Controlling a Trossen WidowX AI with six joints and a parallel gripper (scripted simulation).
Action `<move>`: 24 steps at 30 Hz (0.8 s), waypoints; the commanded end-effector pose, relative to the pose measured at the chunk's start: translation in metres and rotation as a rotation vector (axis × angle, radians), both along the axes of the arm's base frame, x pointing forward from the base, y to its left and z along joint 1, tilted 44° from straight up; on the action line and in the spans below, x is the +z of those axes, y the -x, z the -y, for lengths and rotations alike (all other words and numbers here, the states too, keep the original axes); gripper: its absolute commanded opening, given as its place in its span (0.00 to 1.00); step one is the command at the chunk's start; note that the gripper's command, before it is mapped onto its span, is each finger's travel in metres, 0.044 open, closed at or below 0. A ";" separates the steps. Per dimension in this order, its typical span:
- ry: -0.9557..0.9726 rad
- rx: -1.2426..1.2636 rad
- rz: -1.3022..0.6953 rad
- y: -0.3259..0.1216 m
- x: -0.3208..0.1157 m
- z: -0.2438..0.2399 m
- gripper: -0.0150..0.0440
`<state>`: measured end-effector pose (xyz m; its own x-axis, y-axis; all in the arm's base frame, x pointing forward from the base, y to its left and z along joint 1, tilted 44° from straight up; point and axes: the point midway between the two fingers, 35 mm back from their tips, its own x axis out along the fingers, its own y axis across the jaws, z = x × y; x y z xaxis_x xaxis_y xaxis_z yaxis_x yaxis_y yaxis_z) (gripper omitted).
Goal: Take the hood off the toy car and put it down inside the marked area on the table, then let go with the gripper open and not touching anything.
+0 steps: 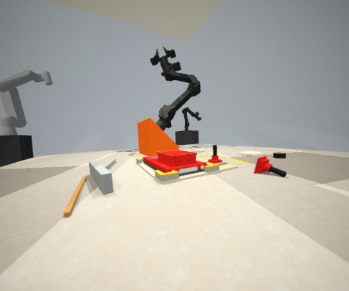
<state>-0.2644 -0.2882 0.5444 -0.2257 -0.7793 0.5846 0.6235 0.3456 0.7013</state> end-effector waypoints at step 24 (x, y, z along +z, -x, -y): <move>-0.658 0.409 -0.048 -0.157 -0.199 0.206 1.00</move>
